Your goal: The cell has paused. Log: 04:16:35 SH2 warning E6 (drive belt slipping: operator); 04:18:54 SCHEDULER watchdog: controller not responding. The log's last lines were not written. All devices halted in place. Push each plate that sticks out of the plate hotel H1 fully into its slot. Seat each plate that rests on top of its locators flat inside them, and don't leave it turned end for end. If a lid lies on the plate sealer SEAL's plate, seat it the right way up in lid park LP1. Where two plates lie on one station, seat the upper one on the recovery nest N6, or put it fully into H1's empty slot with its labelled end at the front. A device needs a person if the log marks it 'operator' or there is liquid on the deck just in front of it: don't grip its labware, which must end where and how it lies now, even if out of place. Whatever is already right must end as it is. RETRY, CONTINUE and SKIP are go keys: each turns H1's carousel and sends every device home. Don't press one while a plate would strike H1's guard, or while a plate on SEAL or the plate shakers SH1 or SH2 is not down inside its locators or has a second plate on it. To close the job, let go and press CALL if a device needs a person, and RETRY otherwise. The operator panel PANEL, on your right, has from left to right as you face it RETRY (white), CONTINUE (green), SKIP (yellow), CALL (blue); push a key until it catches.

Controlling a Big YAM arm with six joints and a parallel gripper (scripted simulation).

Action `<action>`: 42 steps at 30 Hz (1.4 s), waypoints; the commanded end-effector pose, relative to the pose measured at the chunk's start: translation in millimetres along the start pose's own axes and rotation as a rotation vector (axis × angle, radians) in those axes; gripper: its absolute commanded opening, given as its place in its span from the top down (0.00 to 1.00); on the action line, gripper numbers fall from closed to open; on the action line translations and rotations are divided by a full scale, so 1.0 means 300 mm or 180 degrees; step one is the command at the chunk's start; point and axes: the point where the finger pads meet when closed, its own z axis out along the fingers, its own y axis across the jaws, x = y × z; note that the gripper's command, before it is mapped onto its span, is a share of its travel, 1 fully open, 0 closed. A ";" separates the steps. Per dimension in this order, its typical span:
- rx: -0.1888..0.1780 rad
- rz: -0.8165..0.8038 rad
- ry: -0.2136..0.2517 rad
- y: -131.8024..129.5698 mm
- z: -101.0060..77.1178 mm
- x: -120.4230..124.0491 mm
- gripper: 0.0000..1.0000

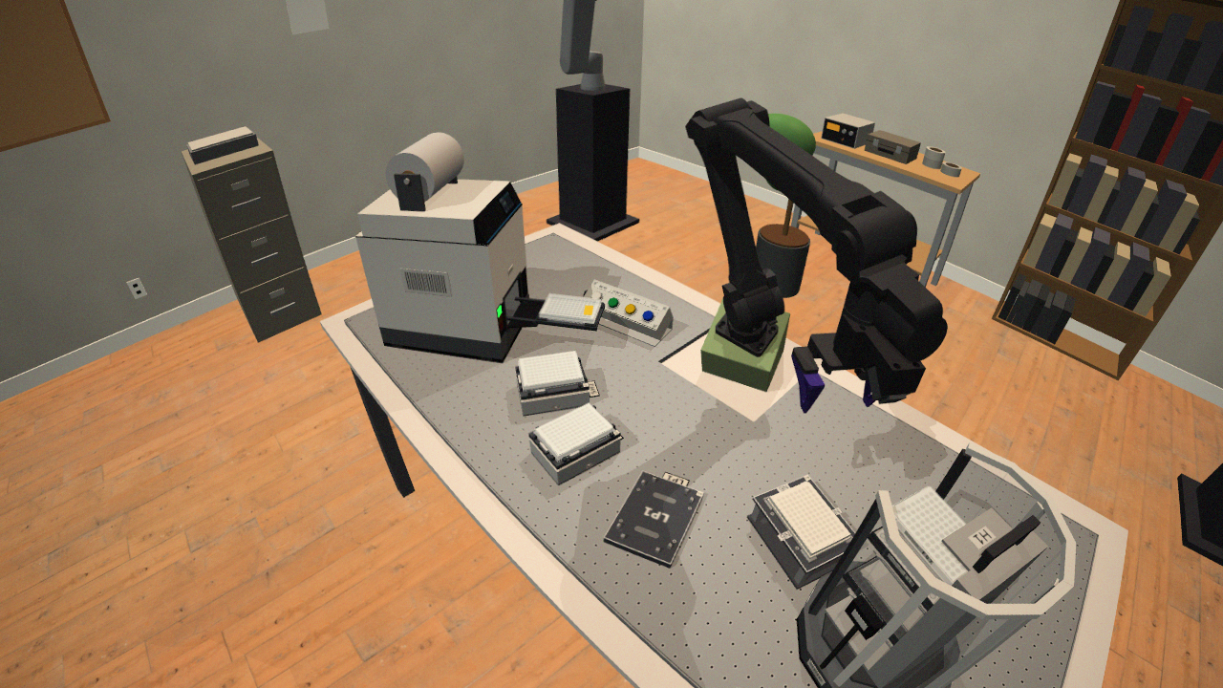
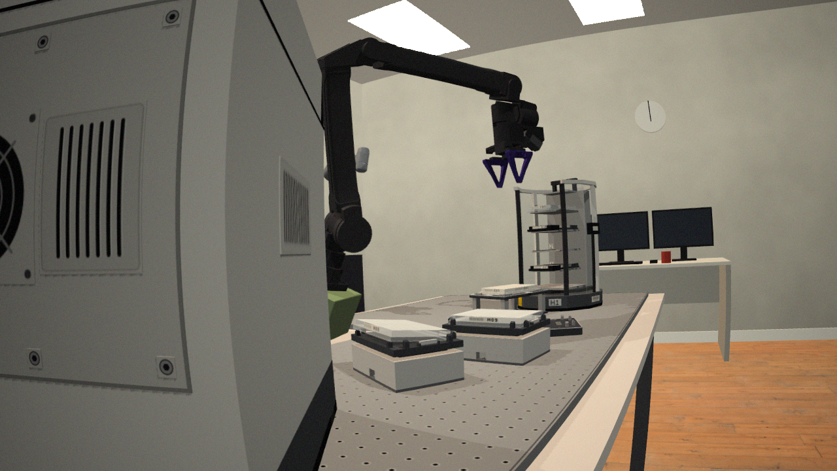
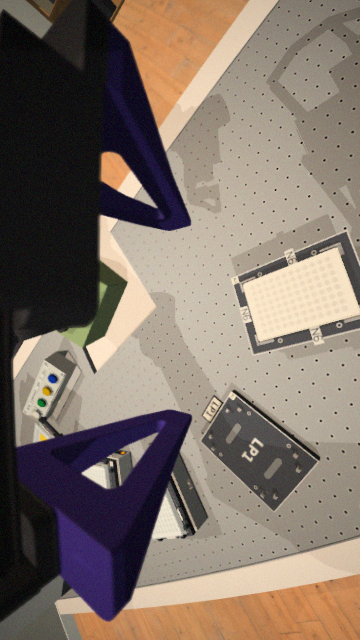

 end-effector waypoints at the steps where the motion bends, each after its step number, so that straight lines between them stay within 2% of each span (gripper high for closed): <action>1: 0.0019 0.0536 -0.0011 -0.054 -0.007 0.025 0.00; 9: 0.0012 0.1377 -0.0058 -0.138 -0.008 0.041 0.00; 12: 0.0014 0.1376 -0.0053 -0.148 -0.007 0.043 0.00; 13: 0.0037 0.1351 0.0044 -0.149 0.033 0.035 0.00; 14: 0.0037 0.1351 0.0043 -0.160 0.032 0.038 0.00; 16: 0.0018 0.1305 -0.0060 -0.190 -0.010 0.057 0.00; 24: 0.0027 0.1301 -0.0063 -0.274 -0.011 0.083 0.00; 27: 0.0034 0.1290 -0.0008 -0.303 0.010 0.085 0.00; 32: 0.0035 0.1298 -0.0066 -0.338 -0.013 0.102 0.00; 39: 0.0040 0.1287 -0.0009 -0.410 0.009 0.117 0.00; 42: 0.0045 0.1289 -0.0037 -0.443 -0.003 0.130 0.00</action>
